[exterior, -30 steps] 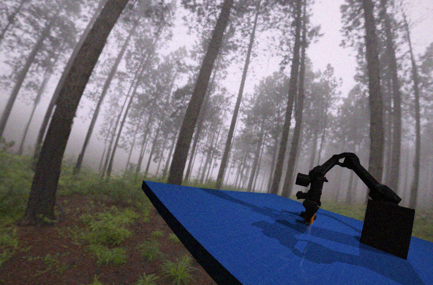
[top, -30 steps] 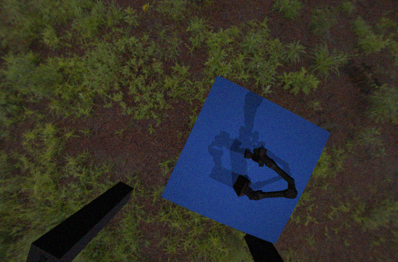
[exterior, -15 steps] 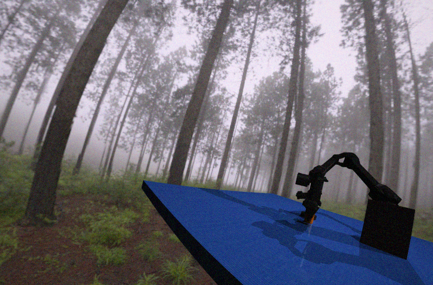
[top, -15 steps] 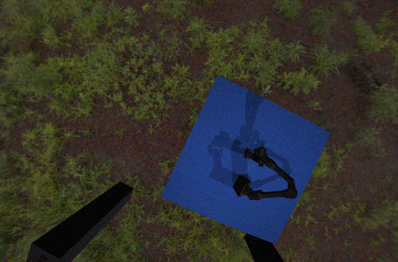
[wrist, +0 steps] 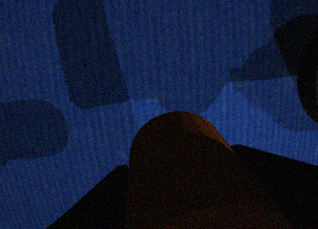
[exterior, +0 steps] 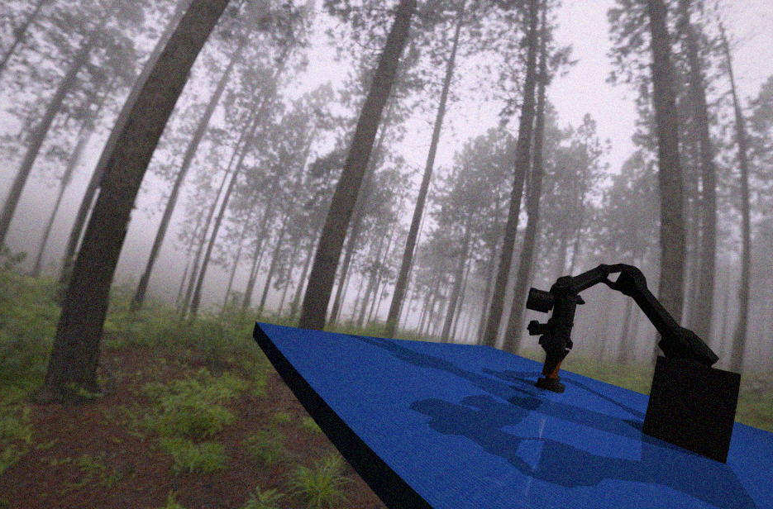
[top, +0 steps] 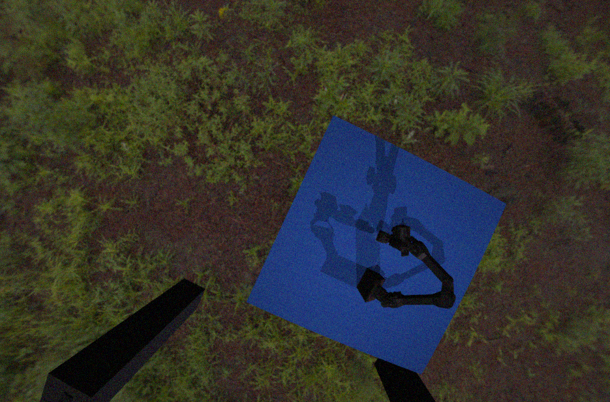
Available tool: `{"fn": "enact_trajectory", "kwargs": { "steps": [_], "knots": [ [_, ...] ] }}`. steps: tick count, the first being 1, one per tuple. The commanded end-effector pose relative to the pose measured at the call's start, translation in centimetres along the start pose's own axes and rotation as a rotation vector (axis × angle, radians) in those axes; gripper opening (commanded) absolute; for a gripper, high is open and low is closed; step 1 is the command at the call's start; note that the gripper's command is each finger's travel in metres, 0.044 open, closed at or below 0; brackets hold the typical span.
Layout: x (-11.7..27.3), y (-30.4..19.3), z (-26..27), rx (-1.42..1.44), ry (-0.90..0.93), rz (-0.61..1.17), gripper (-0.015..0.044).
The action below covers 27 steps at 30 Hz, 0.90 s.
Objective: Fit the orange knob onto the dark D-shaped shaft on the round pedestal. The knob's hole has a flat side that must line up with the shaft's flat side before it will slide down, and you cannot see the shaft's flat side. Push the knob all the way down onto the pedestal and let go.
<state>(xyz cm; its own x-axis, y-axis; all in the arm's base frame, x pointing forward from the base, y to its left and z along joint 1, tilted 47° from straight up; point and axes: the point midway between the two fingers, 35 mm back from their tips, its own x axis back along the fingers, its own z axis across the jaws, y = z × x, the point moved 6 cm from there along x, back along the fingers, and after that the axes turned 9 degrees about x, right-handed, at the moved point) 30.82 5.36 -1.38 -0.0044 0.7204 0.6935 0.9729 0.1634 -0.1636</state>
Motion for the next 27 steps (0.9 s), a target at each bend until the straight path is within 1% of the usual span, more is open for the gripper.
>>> {"fn": "enact_trajectory", "kwargs": {
  "steps": [1,11,17,27],
  "knots": [
    [2.8,0.5,0.3,0.002,0.011,-0.007,0.0],
    [8.3,0.3,0.7,0.023,0.008,0.013,0.0],
    [8.4,0.3,0.5,0.023,0.009,0.013,0.0],
    [7.4,0.6,-2.4,0.026,0.018,0.009,0.0]
  ]
}}
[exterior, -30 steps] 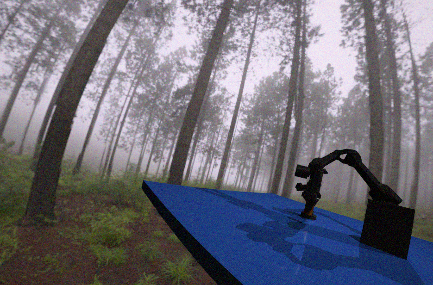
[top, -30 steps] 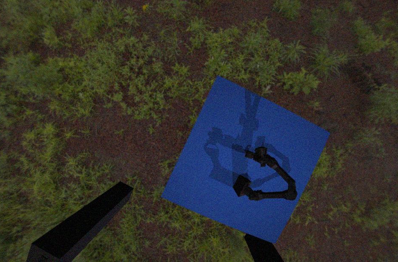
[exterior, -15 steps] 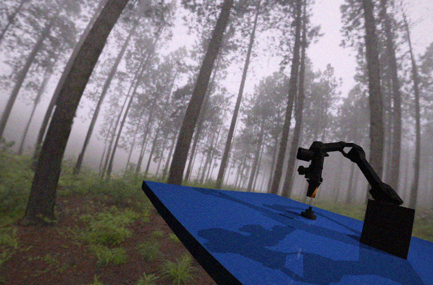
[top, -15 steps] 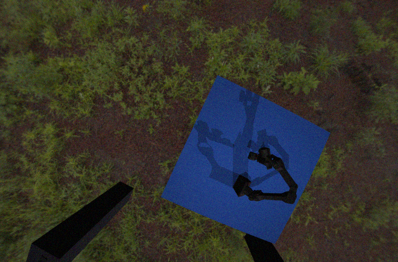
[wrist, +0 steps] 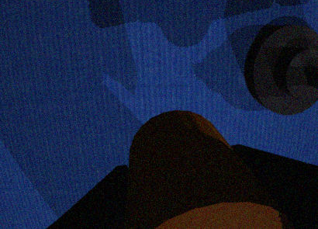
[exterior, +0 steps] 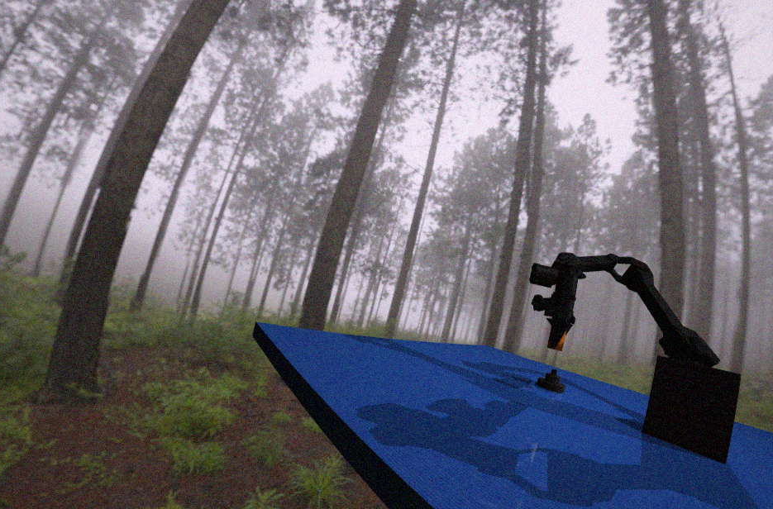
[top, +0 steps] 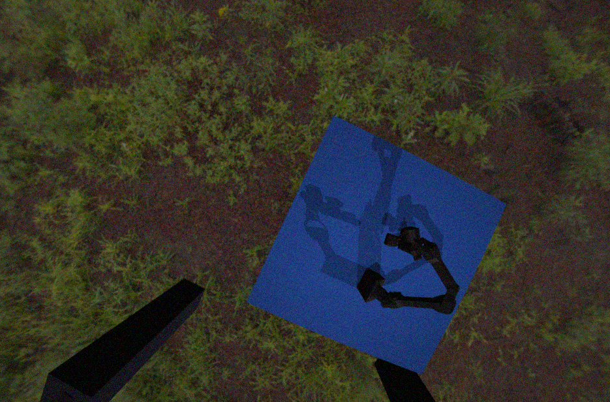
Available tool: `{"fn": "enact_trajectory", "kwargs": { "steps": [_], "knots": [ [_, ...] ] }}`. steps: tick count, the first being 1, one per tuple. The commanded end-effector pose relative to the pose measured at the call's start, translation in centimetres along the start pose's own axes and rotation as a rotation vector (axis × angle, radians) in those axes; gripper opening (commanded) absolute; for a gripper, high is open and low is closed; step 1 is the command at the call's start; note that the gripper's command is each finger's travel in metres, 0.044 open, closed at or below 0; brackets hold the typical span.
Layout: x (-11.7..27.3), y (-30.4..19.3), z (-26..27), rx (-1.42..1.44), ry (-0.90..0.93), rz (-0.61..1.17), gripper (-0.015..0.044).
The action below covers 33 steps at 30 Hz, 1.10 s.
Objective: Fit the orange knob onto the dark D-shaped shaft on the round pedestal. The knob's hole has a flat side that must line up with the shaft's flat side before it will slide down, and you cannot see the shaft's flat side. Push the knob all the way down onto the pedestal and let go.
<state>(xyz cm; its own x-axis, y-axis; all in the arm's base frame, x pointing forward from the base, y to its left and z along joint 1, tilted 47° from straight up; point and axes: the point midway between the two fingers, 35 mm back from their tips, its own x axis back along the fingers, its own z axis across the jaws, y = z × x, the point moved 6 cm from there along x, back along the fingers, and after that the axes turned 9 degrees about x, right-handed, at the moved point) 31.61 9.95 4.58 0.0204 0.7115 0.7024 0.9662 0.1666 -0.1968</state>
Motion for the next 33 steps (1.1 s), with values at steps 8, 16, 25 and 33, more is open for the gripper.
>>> {"fn": "enact_trajectory", "kwargs": {
  "steps": [8,16,25,33],
  "knots": [
    [-0.9,0.1,-3.6,0.0,0.003,-0.014,0.0],
    [-1.7,-0.1,-6.0,0.0,0.001,-0.015,0.0],
    [-2.7,-0.6,-8.6,-0.001,-0.004,-0.014,0.0],
    [-3.6,-1.2,-10.8,-0.003,-0.013,-0.01,0.0]
  ]
}}
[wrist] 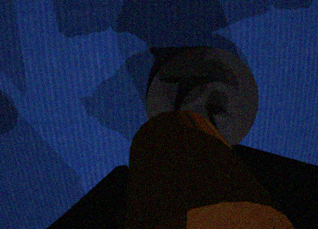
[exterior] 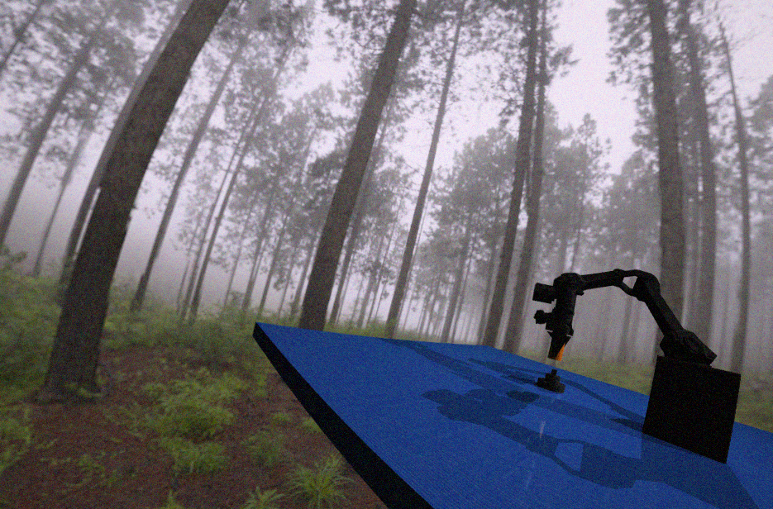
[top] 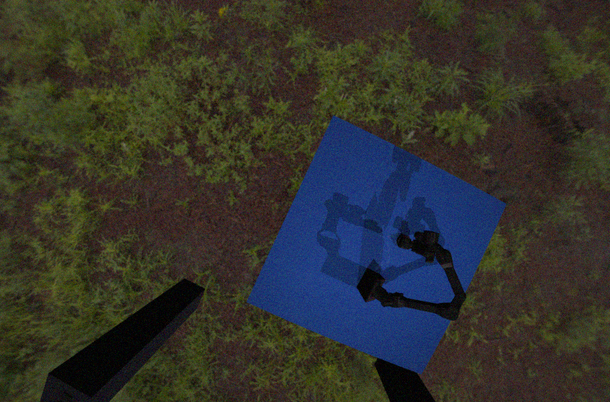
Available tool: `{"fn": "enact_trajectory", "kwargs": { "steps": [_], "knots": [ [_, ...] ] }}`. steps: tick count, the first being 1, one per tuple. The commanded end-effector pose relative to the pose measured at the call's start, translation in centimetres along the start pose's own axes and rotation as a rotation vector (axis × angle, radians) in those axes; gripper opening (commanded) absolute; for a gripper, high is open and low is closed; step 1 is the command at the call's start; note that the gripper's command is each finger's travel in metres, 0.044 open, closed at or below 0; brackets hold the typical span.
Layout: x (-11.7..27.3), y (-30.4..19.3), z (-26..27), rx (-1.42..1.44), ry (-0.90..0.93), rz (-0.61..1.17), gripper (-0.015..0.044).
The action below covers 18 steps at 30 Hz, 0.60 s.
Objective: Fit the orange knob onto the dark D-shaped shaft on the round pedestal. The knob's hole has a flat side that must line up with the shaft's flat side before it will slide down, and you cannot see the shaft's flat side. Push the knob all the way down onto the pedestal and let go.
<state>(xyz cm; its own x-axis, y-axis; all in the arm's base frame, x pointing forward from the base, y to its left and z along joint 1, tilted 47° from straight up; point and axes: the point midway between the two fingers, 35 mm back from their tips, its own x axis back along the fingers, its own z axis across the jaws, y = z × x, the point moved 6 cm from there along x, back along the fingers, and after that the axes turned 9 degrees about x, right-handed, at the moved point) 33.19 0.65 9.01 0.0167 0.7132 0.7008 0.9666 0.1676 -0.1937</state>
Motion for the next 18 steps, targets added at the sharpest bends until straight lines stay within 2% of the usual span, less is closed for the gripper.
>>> {"fn": "enact_trajectory", "kwargs": {
  "steps": [1,11,18],
  "knots": [
    [-0.2,-0.4,-1.3,-0.002,-0.011,-0.006,0.0],
    [-1.1,-0.9,-2.7,-0.003,-0.018,-0.002,0.0],
    [-3.2,-0.9,-2.8,-0.003,-0.019,-0.001,0.0]
  ]
}}
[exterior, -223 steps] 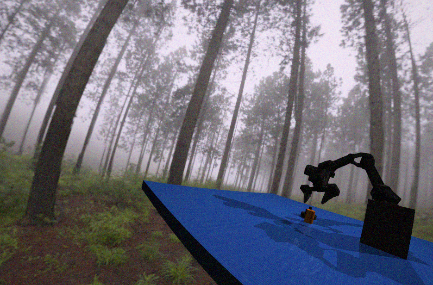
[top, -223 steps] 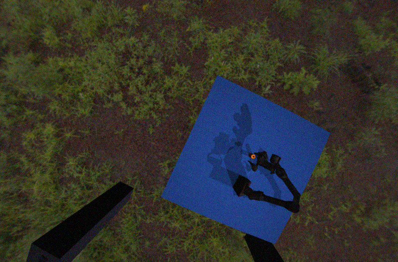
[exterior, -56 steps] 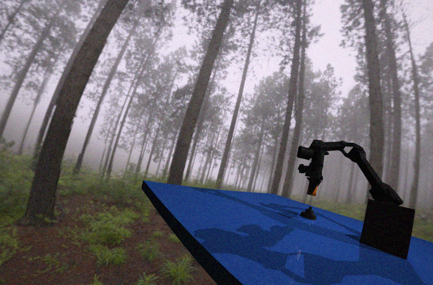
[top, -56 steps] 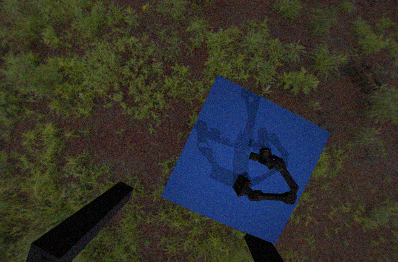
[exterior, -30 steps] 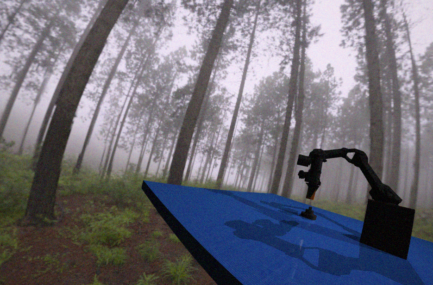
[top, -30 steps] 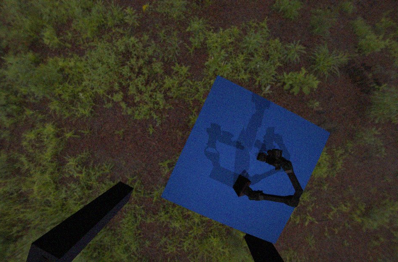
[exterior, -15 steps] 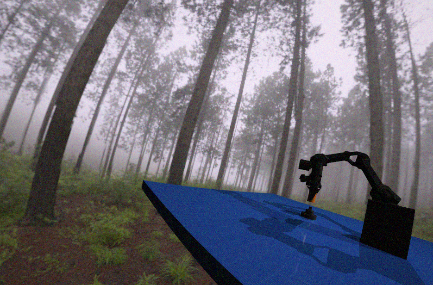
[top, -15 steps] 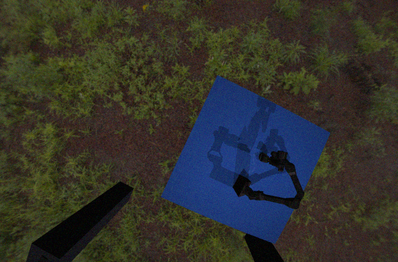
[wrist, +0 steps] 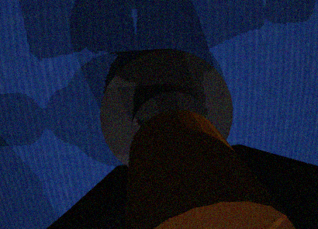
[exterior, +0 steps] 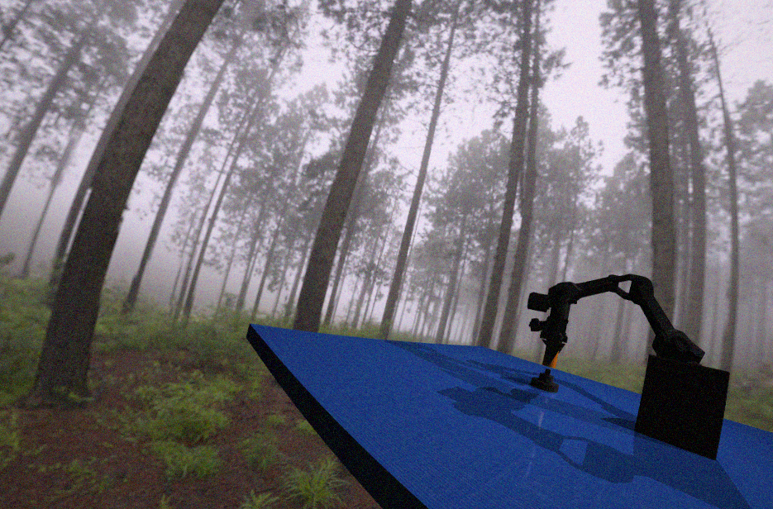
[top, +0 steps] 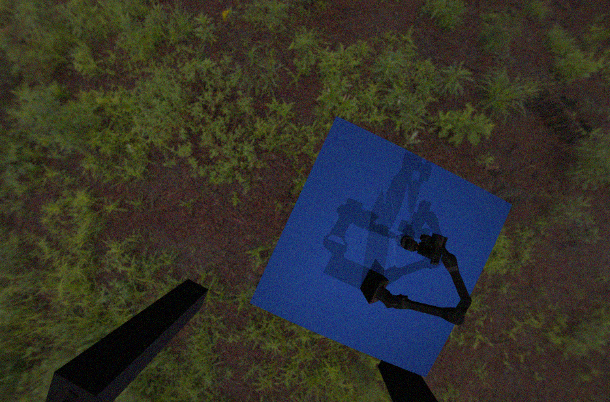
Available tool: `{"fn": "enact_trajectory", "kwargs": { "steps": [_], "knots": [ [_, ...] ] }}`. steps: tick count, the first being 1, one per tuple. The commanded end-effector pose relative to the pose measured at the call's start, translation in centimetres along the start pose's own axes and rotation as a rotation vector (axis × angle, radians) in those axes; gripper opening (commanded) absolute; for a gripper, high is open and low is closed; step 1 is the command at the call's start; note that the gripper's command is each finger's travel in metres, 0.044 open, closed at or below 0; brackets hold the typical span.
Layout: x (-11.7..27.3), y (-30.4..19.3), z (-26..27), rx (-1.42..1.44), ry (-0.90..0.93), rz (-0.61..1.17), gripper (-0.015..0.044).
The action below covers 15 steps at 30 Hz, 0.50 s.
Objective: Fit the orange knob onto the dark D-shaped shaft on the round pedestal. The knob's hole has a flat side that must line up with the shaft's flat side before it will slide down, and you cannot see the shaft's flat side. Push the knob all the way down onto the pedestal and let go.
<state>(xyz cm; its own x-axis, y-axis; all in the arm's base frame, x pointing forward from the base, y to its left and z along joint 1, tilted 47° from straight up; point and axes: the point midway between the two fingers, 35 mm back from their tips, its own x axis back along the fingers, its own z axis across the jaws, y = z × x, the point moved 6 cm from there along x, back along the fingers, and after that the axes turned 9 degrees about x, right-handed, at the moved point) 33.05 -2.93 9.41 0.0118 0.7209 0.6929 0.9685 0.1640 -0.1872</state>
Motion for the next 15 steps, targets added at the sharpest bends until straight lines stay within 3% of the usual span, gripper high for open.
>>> {"fn": "enact_trajectory", "kwargs": {
  "steps": [1,15],
  "knots": [
    [-1.08,-0.1,-0.08,0.004,-0.007,0.001,0.0],
    [-1.05,0.06,-0.2,-0.003,-0.007,0.001,0.0]
  ]
}}
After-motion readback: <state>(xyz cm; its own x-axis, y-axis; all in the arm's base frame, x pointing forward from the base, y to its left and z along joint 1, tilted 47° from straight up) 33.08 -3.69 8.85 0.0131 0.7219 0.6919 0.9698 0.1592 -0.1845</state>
